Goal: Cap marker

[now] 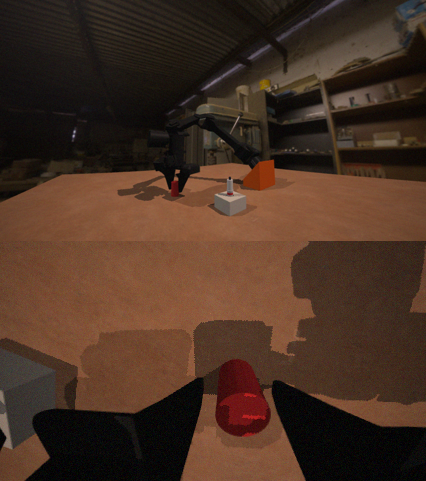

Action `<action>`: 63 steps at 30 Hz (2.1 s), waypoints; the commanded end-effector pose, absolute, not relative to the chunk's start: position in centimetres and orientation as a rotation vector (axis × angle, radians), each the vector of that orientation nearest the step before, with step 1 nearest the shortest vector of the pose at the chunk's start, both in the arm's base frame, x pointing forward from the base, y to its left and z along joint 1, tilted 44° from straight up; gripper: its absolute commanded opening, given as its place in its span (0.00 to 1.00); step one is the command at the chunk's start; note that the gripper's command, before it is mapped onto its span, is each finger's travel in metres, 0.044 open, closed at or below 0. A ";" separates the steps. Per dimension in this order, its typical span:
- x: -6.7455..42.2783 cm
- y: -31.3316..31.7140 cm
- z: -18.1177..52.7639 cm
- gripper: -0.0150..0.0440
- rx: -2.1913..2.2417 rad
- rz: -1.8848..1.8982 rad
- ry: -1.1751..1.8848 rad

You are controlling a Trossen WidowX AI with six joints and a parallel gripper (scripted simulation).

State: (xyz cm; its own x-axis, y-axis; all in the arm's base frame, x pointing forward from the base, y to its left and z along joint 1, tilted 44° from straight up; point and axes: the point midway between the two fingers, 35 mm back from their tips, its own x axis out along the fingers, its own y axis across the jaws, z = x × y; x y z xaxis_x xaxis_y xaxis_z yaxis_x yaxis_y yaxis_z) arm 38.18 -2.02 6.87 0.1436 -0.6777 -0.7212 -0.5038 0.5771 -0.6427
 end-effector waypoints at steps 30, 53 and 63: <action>37.7 0.6 9.4 0.25 -1.058 -0.161 1.504; 35.0 6.7 8.0 0.25 -1.046 -0.129 1.502; 32.6 10.0 6.0 0.25 -1.041 -0.116 1.504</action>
